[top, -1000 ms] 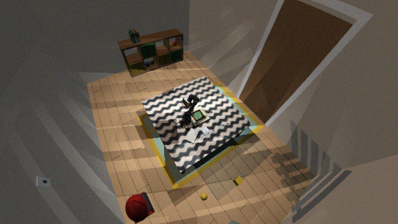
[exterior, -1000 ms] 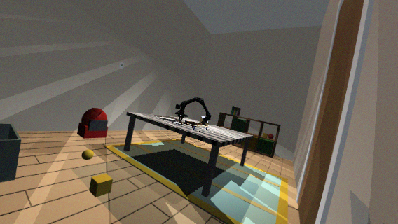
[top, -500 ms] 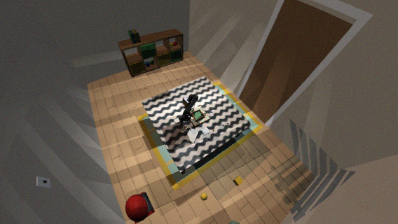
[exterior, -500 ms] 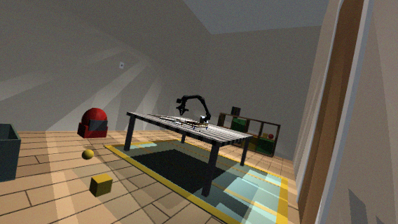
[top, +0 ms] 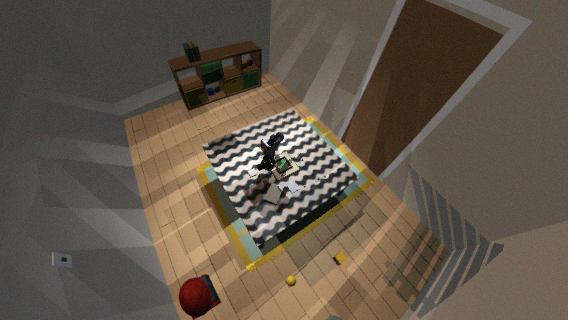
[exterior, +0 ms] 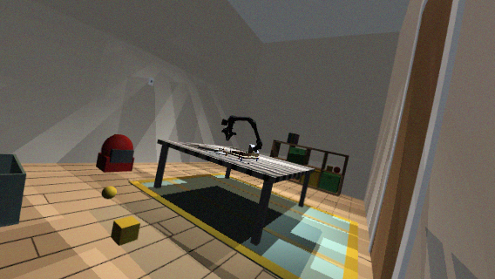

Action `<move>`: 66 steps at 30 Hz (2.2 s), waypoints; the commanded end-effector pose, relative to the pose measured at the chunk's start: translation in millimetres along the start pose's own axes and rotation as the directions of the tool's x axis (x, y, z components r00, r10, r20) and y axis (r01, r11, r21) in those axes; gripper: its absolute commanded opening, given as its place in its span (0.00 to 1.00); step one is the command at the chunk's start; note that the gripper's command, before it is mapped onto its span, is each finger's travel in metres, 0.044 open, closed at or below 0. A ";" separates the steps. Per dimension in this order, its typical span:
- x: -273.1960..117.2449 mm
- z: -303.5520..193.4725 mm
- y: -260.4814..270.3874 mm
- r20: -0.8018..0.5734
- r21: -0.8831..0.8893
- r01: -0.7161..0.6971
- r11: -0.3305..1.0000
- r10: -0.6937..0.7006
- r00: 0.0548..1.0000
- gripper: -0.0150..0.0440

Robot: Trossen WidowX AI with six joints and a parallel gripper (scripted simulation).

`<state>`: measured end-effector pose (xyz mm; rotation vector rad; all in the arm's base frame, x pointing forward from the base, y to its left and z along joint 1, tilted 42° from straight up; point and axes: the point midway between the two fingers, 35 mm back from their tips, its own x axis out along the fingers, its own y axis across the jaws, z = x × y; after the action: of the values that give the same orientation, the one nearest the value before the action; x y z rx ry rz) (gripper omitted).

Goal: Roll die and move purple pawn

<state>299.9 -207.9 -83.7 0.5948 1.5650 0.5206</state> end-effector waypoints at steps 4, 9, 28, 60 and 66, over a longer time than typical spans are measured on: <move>-0.3 6.2 29.2 0.006 0.170 0.002 0.985 -0.003 1.000 0.25; 1.2 7.9 50.3 0.007 0.305 0.002 0.952 -0.004 1.000 0.25; 13.8 0.7 128.7 0.007 0.741 -0.005 0.671 -0.001 1.000 0.25; 46.3 -40.5 212.6 -0.037 0.995 0.045 0.088 -0.087 0.995 0.25; 52.0 -44.4 210.0 -0.069 0.993 0.094 0.076 -0.278 0.958 0.25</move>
<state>269.7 -13.8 18.3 1.4687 1.6937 -0.9435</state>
